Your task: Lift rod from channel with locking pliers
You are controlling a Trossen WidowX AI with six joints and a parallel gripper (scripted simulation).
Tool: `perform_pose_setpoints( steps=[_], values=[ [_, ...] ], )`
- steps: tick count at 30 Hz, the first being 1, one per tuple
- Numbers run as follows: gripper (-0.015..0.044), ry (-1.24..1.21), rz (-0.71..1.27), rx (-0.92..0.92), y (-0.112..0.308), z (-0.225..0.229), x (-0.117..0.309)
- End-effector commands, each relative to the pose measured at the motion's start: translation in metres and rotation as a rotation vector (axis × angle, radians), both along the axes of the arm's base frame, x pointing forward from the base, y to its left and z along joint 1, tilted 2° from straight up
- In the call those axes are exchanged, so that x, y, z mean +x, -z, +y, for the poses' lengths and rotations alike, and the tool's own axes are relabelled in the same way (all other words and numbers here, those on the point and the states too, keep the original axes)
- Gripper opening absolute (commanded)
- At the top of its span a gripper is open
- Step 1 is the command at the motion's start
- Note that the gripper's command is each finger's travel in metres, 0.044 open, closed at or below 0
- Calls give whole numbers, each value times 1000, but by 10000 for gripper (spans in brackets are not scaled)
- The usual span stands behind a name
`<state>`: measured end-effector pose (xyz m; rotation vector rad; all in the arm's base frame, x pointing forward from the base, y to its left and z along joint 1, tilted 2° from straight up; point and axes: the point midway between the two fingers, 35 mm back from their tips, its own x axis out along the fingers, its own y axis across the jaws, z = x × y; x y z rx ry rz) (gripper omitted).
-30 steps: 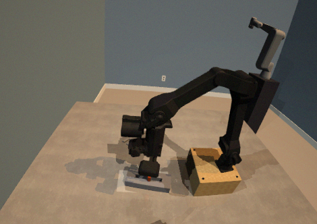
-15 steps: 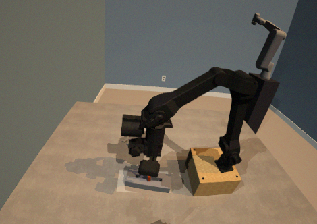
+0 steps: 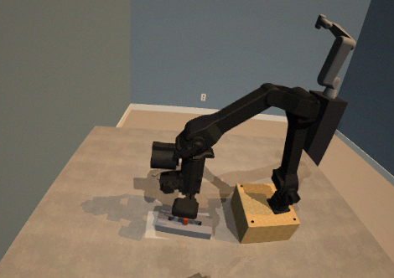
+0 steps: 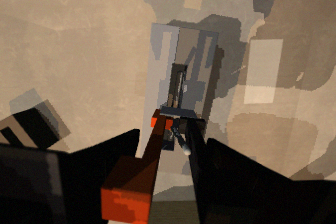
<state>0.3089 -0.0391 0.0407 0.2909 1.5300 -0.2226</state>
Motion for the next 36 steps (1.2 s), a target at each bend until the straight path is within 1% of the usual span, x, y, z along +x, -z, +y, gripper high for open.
perform_pose_setpoints(
  steps=[1,20,31,35,36],
  values=[
    [245,-4,0,-1,1,-1,0],
    [219,-4,0,-1,1,-2,-1],
    [222,-4,0,-1,1,-2,-1],
    [117,-4,0,-1,1,-2,-1],
    [102,-4,0,-1,1,-2,-1]
  ],
)
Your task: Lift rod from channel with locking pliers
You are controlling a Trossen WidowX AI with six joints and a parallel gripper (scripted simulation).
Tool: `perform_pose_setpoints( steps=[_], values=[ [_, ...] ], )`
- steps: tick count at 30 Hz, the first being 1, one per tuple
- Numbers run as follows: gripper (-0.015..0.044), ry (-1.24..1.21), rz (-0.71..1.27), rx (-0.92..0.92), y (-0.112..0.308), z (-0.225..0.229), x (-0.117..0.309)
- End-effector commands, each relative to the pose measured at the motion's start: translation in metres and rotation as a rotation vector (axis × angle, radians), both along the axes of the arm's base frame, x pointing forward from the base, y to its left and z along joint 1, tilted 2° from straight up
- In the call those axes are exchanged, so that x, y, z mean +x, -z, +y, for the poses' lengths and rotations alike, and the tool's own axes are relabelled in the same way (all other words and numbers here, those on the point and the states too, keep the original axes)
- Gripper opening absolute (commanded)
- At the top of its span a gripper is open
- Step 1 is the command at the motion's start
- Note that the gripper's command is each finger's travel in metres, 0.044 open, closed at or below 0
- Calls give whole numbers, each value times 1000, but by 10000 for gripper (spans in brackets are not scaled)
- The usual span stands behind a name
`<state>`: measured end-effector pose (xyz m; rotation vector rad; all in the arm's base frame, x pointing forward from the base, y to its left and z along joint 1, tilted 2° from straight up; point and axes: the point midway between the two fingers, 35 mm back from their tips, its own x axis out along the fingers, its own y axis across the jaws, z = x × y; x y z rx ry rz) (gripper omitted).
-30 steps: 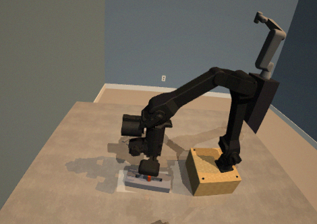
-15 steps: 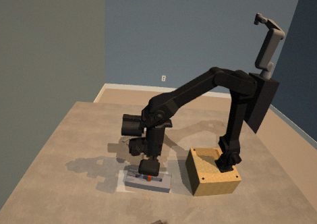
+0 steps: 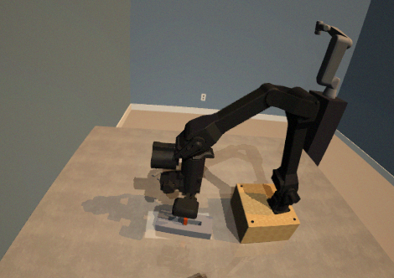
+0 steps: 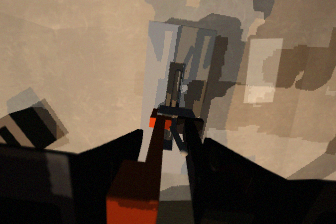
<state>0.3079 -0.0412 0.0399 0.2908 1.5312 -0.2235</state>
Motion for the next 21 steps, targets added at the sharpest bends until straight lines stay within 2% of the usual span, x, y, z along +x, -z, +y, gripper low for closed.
perform_pose_setpoints(
  steps=[1,21],
  values=[
    [102,-4,-2,0,0,0,0],
    [102,-3,-5,10,-16,-5,-1]
  ],
)
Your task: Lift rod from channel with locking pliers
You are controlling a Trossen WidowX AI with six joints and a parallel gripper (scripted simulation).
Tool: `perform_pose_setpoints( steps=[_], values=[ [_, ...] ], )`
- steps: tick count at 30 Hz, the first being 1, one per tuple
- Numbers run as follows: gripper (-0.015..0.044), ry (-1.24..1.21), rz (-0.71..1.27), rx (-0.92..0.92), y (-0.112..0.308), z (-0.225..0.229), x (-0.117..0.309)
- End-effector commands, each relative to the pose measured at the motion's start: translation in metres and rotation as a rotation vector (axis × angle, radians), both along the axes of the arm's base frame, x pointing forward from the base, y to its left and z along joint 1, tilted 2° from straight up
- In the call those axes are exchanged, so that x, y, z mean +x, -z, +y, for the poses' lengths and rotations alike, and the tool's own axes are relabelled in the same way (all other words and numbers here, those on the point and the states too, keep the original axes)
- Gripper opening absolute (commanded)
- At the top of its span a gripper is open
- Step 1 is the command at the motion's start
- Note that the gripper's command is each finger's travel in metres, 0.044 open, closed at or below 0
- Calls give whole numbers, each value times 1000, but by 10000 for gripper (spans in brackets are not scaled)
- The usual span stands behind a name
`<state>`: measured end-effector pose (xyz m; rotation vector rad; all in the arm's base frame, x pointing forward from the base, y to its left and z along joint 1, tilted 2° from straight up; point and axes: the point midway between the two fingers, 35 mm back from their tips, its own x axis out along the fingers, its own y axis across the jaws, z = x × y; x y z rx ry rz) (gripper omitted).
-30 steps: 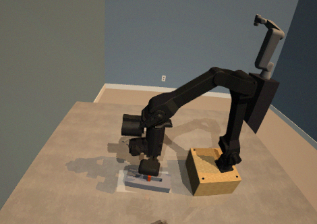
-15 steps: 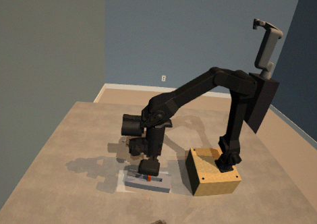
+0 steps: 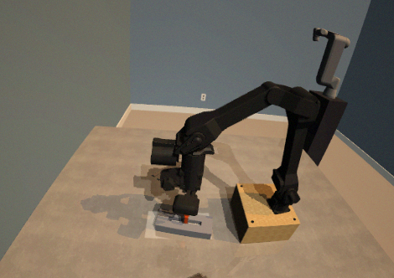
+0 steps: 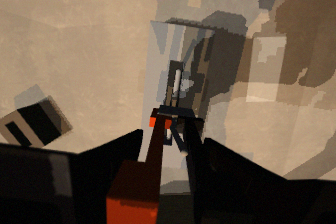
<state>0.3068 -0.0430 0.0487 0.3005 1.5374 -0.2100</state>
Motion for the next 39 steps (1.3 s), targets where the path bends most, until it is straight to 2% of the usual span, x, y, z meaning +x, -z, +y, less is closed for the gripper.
perform_pose_setpoints(
  steps=[1,39],
  values=[
    [102,0,-8,-5,-8,-4,0],
    [102,1,-95,-22,-45,-10,5]
  ],
)
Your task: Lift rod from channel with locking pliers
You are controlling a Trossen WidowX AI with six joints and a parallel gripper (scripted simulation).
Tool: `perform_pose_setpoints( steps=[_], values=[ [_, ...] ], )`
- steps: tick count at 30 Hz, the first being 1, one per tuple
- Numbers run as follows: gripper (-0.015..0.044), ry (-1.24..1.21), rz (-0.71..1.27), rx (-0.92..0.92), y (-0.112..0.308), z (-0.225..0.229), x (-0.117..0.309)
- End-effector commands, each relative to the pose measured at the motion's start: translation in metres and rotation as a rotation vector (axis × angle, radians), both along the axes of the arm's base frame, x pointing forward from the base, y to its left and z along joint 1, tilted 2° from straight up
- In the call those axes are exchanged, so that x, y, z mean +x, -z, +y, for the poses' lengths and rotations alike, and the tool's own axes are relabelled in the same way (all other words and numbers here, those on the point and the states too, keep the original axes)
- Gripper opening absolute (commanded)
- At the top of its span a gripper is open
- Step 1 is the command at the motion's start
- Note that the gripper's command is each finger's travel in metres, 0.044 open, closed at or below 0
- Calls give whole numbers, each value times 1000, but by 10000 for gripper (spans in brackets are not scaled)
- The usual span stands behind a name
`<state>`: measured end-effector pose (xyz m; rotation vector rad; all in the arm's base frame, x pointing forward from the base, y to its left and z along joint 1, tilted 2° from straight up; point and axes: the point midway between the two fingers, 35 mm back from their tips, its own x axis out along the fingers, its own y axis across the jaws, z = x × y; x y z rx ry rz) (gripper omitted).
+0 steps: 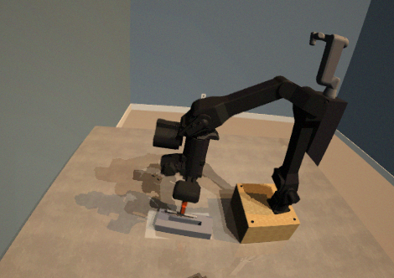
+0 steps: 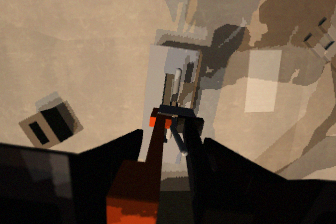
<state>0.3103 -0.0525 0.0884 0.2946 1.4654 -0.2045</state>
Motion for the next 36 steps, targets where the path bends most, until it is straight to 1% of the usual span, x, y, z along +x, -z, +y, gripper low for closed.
perform_pose_setpoints(
  steps=[1,36],
  values=[
    [102,3,-28,-13,-6,-1,2],
    [102,7,-187,-66,-40,-1,15]
  ],
)
